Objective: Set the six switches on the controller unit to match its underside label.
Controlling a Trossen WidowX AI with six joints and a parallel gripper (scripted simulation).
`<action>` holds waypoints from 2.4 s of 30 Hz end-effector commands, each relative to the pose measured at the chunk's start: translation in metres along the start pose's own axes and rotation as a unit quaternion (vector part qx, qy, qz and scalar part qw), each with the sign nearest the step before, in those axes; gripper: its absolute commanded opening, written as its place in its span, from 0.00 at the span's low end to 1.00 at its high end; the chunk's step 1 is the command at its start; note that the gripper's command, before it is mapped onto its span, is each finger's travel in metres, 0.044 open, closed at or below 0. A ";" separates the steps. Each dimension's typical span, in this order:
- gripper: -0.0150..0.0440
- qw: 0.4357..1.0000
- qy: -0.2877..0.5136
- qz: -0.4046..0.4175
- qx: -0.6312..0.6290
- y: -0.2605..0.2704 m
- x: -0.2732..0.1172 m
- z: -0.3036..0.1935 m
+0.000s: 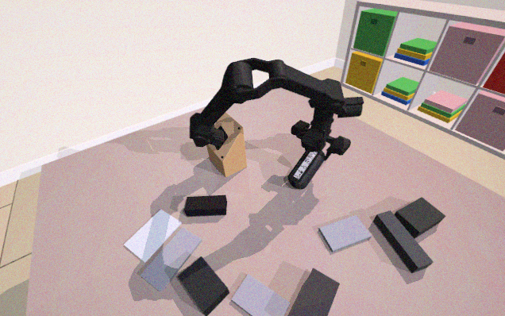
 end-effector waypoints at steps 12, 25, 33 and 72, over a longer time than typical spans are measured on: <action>0.83 1.000 -0.003 0.002 0.002 0.000 0.011 -0.004; 0.83 1.000 -0.003 0.002 0.002 0.000 0.021 -0.008; 0.83 1.000 -0.003 0.002 0.002 0.000 0.027 -0.010; 0.83 1.000 -0.002 0.000 0.003 -0.001 0.052 -0.016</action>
Point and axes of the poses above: the point midway between the two fingers, 35 mm back from their tips, its own x axis out along the fingers, its own y axis across the jaws, z = x × y, the point moved 3 cm from there along -x, back along the fingers, and after that the axes turned 7 degrees about x, right-handed, at the moved point
